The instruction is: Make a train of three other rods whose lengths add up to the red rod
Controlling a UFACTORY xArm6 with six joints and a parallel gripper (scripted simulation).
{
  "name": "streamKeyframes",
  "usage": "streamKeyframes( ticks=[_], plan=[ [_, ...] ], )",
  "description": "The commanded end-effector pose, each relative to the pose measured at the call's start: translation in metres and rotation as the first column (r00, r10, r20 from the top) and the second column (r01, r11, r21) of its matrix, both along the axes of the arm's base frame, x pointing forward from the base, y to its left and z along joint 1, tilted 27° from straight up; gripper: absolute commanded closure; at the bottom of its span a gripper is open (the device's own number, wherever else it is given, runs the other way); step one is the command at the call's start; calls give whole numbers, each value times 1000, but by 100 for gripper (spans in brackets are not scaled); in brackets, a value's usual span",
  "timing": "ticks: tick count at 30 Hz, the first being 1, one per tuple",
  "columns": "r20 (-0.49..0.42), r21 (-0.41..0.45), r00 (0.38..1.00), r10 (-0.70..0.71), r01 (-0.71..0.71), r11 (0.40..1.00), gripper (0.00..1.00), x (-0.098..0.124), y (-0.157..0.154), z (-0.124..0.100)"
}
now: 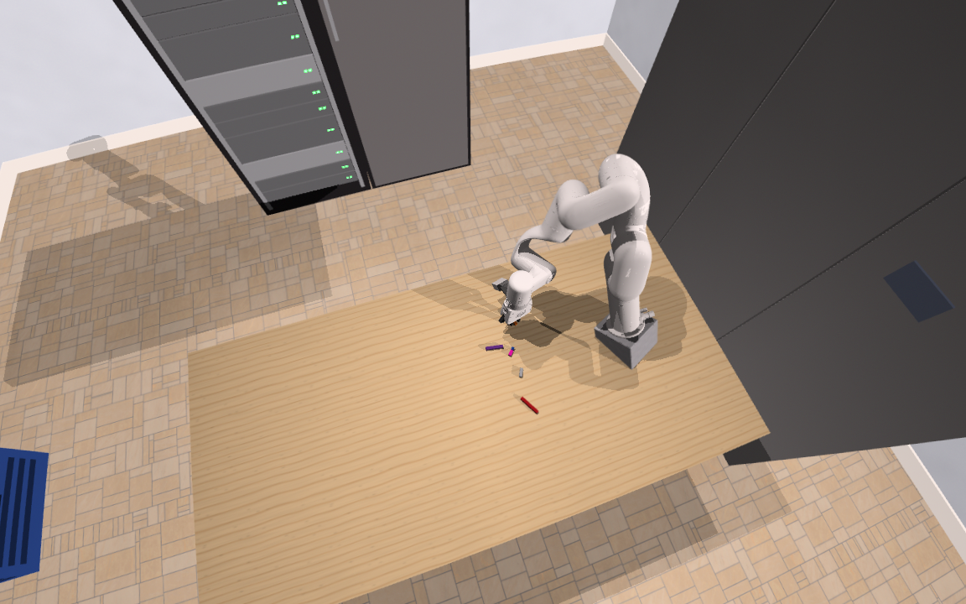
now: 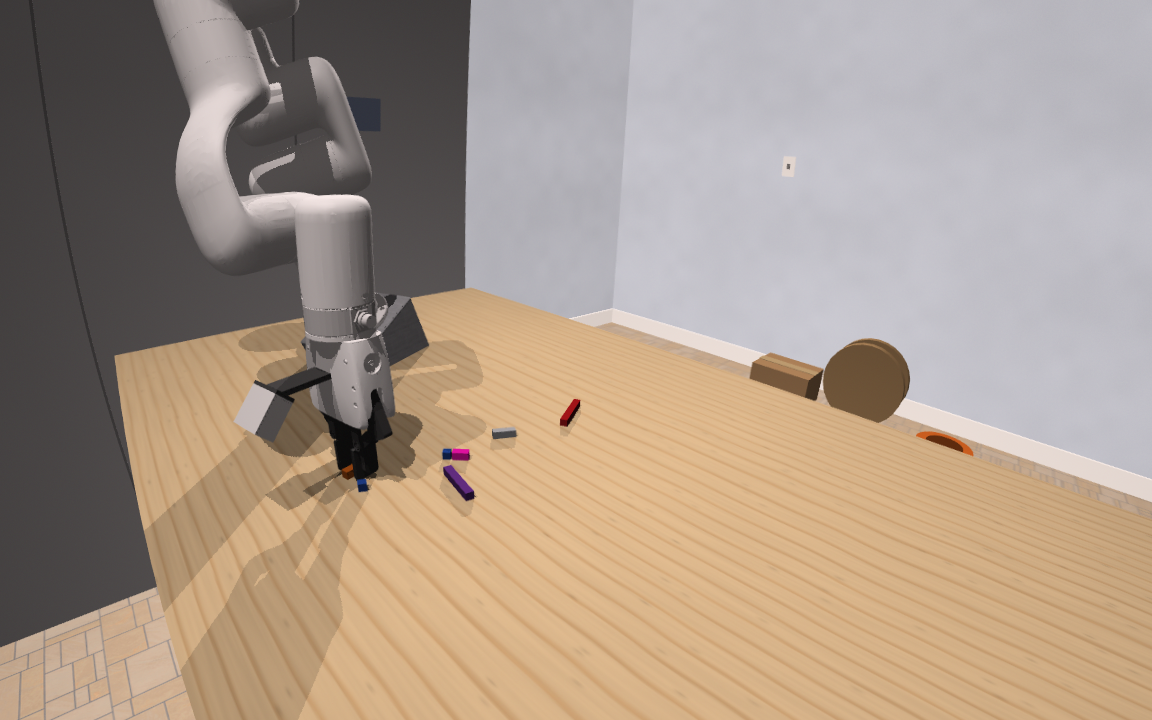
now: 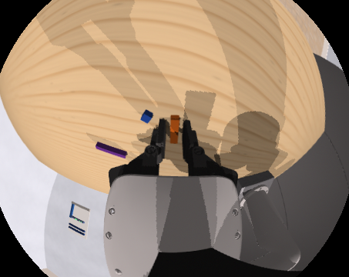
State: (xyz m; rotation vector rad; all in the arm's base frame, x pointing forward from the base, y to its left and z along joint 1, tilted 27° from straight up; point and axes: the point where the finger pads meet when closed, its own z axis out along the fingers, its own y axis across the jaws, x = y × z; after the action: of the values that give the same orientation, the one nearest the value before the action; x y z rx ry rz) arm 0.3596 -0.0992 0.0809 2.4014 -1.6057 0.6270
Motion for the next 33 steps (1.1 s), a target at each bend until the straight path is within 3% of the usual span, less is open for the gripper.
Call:
streamKeyframes(
  ticks=[1,8,9,33],
  plan=[
    [3,0,1000,1,-1,1000,76,1,0,1],
    [3,0,1000,1,-1,1000,76,1,0,1],
    [3,0,1000,1,-1,1000,96,1,0,1],
    [3,0,1000,1,-1,1000,96,1,0,1]
  ],
)
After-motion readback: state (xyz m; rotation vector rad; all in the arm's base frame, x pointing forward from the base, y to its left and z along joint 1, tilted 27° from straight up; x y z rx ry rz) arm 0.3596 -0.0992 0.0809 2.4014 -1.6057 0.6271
